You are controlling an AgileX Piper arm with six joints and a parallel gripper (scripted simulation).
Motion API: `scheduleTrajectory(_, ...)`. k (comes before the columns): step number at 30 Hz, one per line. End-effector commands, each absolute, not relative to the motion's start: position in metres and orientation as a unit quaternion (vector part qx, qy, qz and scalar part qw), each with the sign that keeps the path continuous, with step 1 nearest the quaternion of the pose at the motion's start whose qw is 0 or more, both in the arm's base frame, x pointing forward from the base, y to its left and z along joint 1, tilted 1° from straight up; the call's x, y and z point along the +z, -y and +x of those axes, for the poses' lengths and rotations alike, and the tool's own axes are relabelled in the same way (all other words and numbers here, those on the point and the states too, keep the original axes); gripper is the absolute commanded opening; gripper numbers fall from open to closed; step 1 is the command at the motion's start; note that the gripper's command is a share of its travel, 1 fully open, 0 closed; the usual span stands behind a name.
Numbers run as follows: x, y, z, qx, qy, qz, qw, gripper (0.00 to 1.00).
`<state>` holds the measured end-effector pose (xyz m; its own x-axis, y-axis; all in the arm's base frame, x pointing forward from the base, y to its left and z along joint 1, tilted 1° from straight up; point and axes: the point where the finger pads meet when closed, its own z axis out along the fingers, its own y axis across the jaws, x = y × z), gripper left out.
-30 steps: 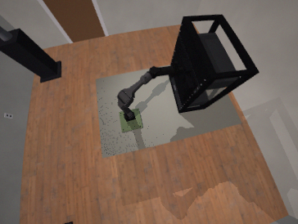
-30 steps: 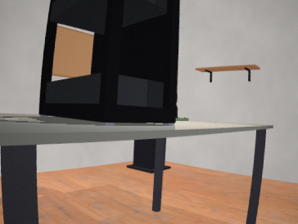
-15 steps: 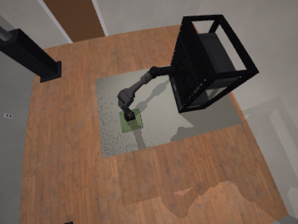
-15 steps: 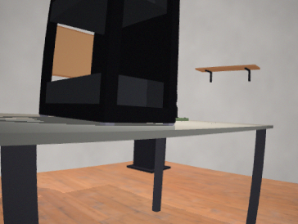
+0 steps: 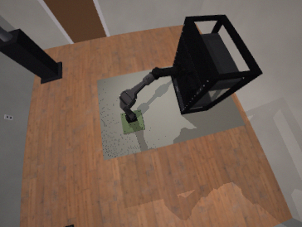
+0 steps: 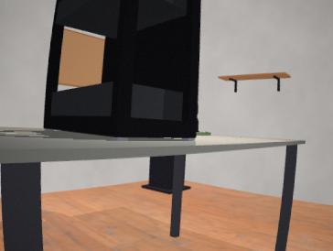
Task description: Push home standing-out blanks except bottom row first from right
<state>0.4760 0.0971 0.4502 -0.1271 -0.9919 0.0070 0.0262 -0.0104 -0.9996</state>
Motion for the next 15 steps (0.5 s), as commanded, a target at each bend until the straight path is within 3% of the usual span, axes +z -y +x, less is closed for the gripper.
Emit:
scheduleTrajectory(1,0.4461,-0.0976,0.4794,-0.539,-0.523,-0.465,0.469,0.00)
scheduleTrajectory(15,0.4454,-0.0973,0.4822,-0.539,-0.523,-0.465,0.469,0.00)
